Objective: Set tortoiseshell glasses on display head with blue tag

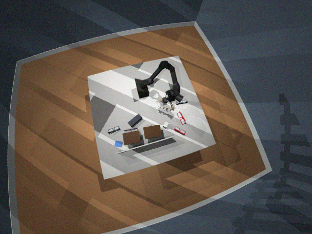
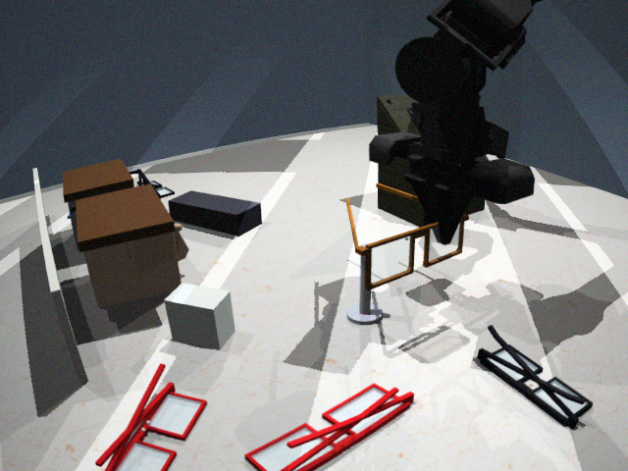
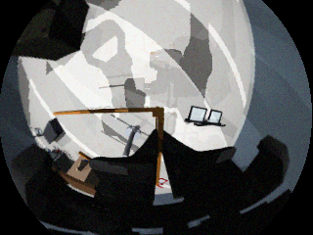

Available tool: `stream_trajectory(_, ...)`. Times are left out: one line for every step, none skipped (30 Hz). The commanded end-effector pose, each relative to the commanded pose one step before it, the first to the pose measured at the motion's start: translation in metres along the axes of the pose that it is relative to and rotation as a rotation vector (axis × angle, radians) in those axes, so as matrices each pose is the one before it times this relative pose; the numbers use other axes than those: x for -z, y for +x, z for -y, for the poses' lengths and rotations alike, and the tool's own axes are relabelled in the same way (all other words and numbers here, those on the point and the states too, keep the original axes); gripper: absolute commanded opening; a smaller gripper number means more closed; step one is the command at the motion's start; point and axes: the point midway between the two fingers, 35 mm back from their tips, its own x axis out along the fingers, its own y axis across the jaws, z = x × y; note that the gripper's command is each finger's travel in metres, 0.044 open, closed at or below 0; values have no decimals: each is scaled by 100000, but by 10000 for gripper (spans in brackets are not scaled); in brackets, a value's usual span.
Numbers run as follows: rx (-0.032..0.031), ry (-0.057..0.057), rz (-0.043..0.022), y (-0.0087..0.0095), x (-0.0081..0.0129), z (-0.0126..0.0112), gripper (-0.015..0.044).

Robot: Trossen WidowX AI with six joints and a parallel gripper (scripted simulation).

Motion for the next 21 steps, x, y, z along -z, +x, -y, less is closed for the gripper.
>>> stream_trajectory(-891, 1656, 1103, 2442, -178, -415, 0)
stream_trajectory(67, 18, 1, 434, -46, 4, 0)
stream_trajectory(45, 13, 1, 263, -32, 2, 0)
stream_trajectory(16, 4, 0, 88, -11, 1, 0)
stream_trajectory(0, 0, 0, 0, 0, 0, 0)
stream_trajectory(0, 0, 0, 0, 0, 0, 0)
stream_trajectory(0, 0, 0, 0, 0, 0, 0)
stream_trajectory(0, 0, 0, 0, 0, 0, 0)
stream_trajectory(0, 0, 0, 0, 0, 0, 0)
stream_trajectory(1, 0, 1, 0, -22, 15, 0)
stream_trajectory(2, 1, 1, 0, -38, 27, 0)
stream_trajectory(3, 1, 2, 0, -57, 39, 0)
stream_trajectory(4, 2, 3, 0, -78, 54, 0)
stream_trajectory(5, 2, 3, 0, -85, 58, 0)
stream_trajectory(6, 3, 3, -1, -95, 65, 0)
stream_trajectory(8, 3, 3, -1, -108, 73, 0)
stream_trajectory(11, 4, 4, -1, -121, 81, 0)
stream_trajectory(10, 4, 3, -1, -103, 68, 0)
stream_trajectory(7, 2, 2, -1, -63, 42, 0)
stream_trajectory(0, 0, 0, 0, -10, 7, 0)
stream_trajectory(1, 0, 1, 0, -21, 15, 0)
